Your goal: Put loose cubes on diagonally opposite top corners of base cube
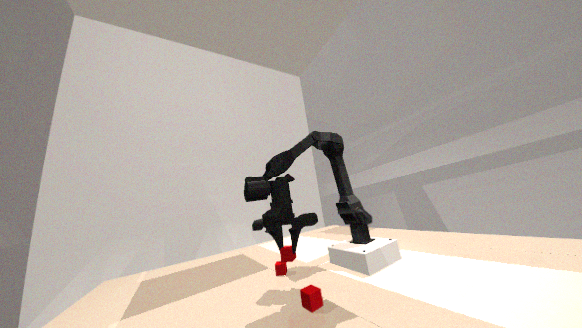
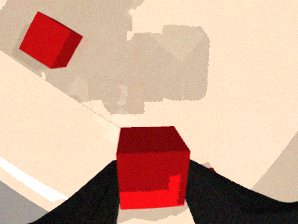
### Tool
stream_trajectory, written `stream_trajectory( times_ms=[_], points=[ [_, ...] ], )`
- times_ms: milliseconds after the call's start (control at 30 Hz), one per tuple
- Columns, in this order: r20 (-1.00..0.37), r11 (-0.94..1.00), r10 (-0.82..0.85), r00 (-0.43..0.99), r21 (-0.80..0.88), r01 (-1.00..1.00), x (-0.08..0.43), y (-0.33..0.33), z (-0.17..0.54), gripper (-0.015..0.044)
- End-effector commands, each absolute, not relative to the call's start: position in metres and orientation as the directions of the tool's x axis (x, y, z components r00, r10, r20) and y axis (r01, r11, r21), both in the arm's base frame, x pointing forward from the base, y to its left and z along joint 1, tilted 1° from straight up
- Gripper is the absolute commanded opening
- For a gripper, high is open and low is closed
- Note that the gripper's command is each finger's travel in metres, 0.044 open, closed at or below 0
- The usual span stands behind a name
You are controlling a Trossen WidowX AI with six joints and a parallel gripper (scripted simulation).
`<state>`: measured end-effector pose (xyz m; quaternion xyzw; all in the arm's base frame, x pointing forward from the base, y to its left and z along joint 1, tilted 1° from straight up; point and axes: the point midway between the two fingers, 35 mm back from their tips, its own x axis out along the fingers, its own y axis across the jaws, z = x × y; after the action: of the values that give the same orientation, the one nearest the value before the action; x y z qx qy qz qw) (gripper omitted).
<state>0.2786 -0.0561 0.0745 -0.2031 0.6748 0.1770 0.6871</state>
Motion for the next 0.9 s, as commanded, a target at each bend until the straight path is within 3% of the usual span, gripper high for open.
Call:
stream_trajectory(
  times_ms=[0,400,867],
  points=[
    [-0.999,0.856,-0.029,0.038,-0.044,-0.515,0.278,-0.055,0.090,0.0105],
    [-0.999,0.865,-0.029,0.037,-0.044,-0.500,0.274,-0.052,0.114,0.0105],
    [-0.999,0.987,-0.025,0.038,-0.031,-0.160,0.283,-0.021,0.100,0.0105]
  ],
)
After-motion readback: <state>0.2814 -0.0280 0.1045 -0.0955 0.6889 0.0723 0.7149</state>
